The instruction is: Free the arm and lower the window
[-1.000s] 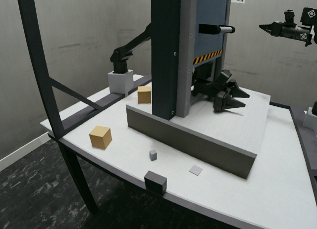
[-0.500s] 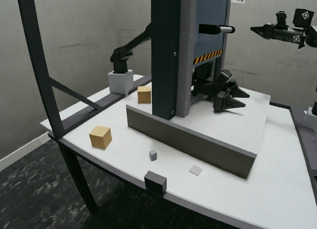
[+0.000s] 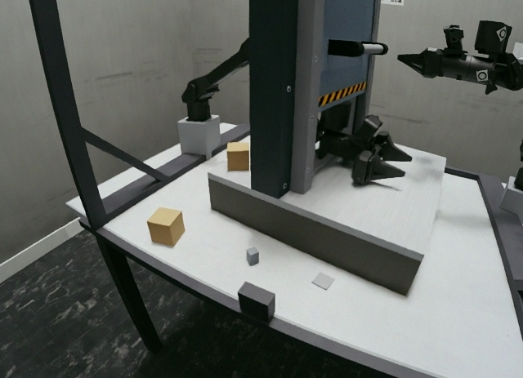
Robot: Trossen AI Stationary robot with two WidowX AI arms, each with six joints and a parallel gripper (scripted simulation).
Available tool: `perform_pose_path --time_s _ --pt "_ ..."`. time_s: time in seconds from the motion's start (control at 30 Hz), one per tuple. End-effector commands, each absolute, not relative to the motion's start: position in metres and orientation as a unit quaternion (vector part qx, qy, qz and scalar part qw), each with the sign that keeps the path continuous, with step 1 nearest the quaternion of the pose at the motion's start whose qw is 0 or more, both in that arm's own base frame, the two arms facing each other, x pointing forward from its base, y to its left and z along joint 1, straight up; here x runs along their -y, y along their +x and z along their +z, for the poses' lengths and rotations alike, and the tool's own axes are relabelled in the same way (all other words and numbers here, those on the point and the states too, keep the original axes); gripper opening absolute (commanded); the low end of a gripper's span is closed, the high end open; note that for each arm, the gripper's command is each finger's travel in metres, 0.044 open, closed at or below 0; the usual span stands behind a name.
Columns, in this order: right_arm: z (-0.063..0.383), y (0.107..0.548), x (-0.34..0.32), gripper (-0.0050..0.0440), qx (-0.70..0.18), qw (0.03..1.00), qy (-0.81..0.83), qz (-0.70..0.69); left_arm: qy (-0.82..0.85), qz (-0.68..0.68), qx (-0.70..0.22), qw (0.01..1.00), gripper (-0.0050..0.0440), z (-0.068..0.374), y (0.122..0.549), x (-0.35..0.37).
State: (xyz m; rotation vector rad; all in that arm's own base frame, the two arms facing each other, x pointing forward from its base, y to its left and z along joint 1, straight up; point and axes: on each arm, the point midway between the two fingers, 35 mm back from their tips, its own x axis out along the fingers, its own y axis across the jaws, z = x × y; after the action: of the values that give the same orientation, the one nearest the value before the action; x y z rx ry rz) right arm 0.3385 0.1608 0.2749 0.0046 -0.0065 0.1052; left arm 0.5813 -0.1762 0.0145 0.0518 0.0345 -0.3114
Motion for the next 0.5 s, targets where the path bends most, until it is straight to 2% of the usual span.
perform_pose_path --time_s 0.0,0.17,0.27,0.47 --pt "0.279 0.332 -0.195 0.0400 0.017 0.998 0.014 0.058 0.020 -0.154 0.024 0.988 0.0400 0.055 0.589 0.178" --pt "0.263 0.308 -0.240 0.0400 0.014 0.997 0.015 0.070 0.020 -0.154 0.024 0.988 0.0400 0.055 0.589 0.178" --pt "0.267 0.310 -0.234 0.0400 0.018 0.998 0.020 0.063 0.020 -0.154 0.024 0.988 0.0400 0.055 0.589 0.178" --pt "0.245 0.278 -0.277 0.0400 0.010 0.997 0.013 0.078 0.020 -0.154 0.024 0.988 0.0400 0.055 0.589 0.178"
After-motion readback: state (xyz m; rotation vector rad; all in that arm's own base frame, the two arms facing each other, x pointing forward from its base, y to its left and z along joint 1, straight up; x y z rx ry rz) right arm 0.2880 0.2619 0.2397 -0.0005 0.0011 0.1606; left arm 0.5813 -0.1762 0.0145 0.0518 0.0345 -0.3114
